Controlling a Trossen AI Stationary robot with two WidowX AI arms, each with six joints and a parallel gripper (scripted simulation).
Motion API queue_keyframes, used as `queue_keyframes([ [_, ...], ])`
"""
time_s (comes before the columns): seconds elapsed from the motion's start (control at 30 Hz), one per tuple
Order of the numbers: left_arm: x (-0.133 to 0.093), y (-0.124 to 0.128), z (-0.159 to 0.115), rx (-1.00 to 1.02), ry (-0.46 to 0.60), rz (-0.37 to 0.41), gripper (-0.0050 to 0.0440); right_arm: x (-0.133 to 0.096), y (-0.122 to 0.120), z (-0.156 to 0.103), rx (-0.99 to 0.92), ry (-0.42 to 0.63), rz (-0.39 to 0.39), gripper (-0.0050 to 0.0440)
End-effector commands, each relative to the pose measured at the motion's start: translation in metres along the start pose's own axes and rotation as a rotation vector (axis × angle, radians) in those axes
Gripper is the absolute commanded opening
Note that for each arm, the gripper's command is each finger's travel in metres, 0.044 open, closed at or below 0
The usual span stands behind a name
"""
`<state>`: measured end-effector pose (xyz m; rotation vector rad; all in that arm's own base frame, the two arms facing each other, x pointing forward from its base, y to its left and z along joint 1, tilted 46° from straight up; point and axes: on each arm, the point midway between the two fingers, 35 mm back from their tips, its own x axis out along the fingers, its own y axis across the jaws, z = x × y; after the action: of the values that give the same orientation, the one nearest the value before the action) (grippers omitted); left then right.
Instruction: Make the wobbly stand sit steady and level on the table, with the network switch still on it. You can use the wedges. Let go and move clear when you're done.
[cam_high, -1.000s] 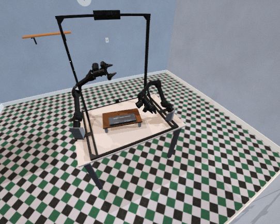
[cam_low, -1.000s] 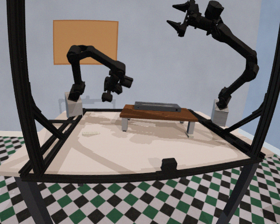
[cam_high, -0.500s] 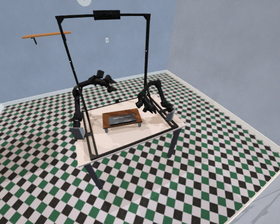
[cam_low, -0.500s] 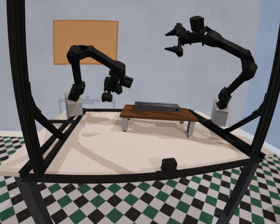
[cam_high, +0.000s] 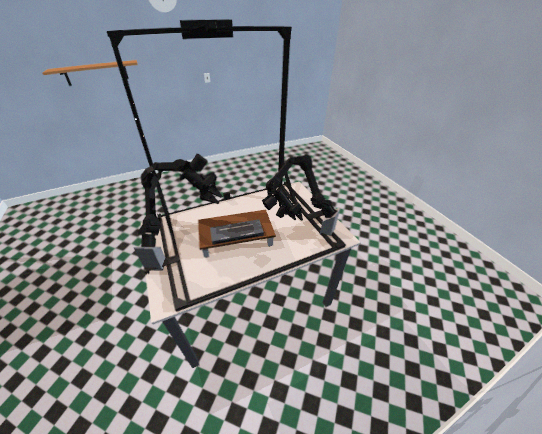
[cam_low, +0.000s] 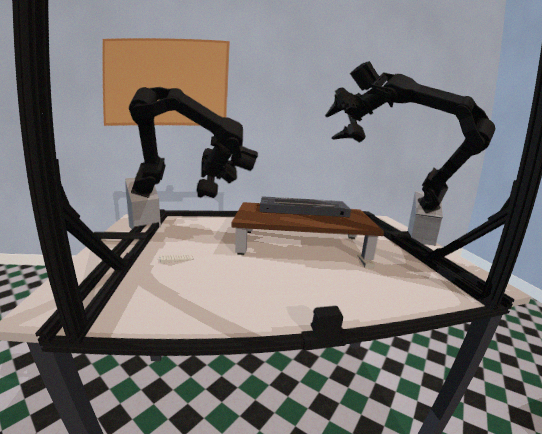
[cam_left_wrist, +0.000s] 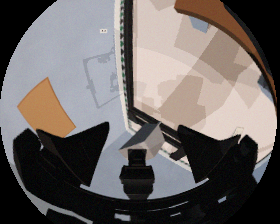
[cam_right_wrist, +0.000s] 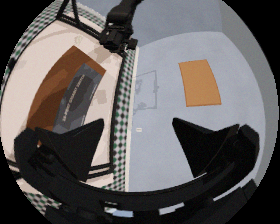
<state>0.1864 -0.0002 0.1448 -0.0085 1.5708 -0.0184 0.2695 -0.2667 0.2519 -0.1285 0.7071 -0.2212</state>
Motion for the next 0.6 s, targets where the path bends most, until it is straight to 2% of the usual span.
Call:
queue_keyframes([
  [0.0, 0.0, 0.0, 0.0, 0.0, 0.0, 0.0, 0.044, 0.013, 0.027, -0.036, 0.035, 0.095, 0.121, 0.044],
  [0.23, 0.0, 0.0, 0.0, 0.0, 0.0, 0.0, 0.044, 0.017, 0.098, -0.105, 0.123, 0.279, 0.417, 0.044],
  [0.47, 0.0, 0.0, 0.0, 0.0, 0.0, 0.0, 0.044, 0.016, 0.099, -0.106, 0.132, 0.287, 0.424, 0.044],
  [0.57, 0.0, 0.0, 0.0, 0.0, 0.0, 0.0, 0.044, 0.008, 0.131, -0.131, 0.181, 0.355, 0.557, 0.044],
])
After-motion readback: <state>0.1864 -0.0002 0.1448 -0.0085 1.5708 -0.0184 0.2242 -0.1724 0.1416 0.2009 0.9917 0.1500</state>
